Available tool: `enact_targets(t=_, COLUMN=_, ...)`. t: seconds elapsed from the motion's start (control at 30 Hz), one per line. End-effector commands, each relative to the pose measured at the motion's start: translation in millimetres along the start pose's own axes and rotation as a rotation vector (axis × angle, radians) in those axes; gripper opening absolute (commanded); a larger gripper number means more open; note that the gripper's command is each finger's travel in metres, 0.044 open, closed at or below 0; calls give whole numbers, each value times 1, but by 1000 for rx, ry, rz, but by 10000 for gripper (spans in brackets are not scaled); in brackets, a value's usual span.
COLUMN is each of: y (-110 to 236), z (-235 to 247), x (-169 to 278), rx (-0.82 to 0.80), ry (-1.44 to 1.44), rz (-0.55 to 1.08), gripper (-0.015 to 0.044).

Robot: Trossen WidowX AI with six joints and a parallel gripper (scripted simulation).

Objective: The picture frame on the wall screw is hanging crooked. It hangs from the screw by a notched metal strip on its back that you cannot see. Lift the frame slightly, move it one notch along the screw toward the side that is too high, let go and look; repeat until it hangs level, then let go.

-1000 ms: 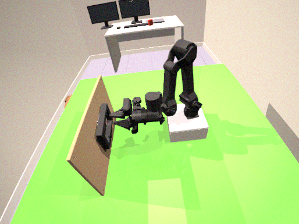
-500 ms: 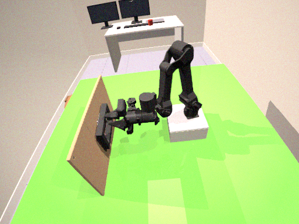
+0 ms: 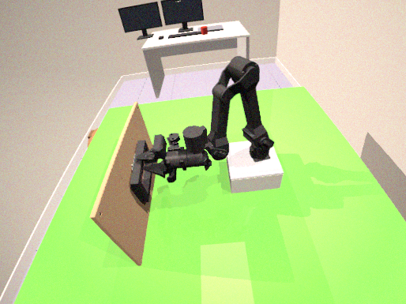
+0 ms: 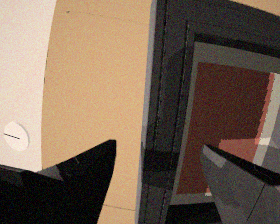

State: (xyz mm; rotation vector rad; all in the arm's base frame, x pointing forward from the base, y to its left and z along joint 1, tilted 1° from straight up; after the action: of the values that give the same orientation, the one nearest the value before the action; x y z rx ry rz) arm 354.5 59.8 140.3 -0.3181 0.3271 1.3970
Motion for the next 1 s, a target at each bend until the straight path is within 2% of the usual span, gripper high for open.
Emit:
enact_targets(t=0.0, y=-1, z=1, x=0, rx=-4, ry=-5, rz=1, gripper=260)
enact_targets(t=0.9, y=-2, z=2, x=0, rx=-4, ry=-5, rz=1, gripper=260)
enact_targets(t=0.97, y=-2, z=2, x=0, rx=-4, ry=-5, rz=1, gripper=208)
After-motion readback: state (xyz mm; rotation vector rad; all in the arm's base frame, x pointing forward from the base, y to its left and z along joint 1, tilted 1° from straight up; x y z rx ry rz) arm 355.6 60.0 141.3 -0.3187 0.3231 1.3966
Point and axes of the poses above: the point midway between the two fingers, 35 mm back from their tips, its own y axis back along the fingers, its own z axis across the jaws, x = y × z, the point moved 3 cm from there along y, back along the fingers, and after that the axes turned 15 degrees about y, right-handed, at the moved point
